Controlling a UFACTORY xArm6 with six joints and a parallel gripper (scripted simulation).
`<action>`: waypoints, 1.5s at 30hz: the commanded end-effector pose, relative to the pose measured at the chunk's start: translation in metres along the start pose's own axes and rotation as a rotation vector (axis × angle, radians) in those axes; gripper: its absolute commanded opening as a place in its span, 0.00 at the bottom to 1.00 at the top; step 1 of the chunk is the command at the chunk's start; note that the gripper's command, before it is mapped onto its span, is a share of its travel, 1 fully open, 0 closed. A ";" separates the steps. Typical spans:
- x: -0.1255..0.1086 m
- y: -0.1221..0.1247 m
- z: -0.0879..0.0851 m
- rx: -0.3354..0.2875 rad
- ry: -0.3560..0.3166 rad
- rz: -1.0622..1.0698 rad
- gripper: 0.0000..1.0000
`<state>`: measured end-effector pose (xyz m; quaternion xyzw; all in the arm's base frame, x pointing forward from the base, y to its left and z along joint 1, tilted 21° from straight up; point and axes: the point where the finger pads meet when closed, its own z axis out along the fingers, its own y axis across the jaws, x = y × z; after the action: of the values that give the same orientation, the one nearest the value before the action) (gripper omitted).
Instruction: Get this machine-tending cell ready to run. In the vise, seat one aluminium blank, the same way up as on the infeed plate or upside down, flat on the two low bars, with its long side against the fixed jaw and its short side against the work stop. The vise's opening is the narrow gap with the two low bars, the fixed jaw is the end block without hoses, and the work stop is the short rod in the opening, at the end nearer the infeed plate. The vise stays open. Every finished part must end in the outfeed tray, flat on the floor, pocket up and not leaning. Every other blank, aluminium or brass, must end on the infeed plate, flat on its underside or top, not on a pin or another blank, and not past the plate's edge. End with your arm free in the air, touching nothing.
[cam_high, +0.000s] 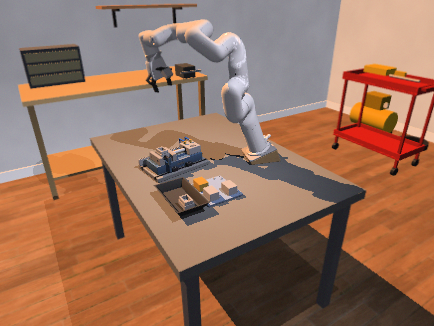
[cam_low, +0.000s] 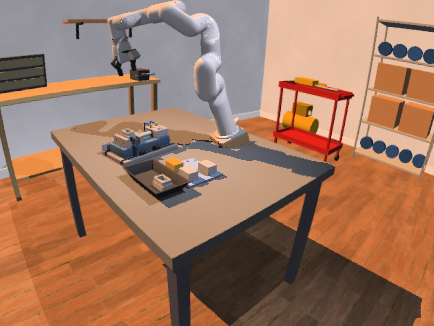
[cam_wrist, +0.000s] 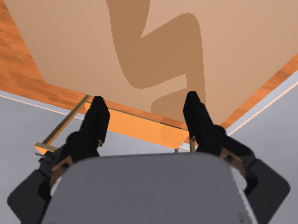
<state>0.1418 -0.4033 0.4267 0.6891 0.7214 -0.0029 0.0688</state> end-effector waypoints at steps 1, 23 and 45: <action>0.000 0.000 -0.002 -0.001 -0.004 0.000 1.00; 0.004 0.010 0.002 0.002 -0.004 0.005 1.00; 0.114 0.152 0.051 0.036 -0.037 0.068 1.00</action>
<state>0.2710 -0.3092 0.3847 0.7094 0.7017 -0.0185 0.0634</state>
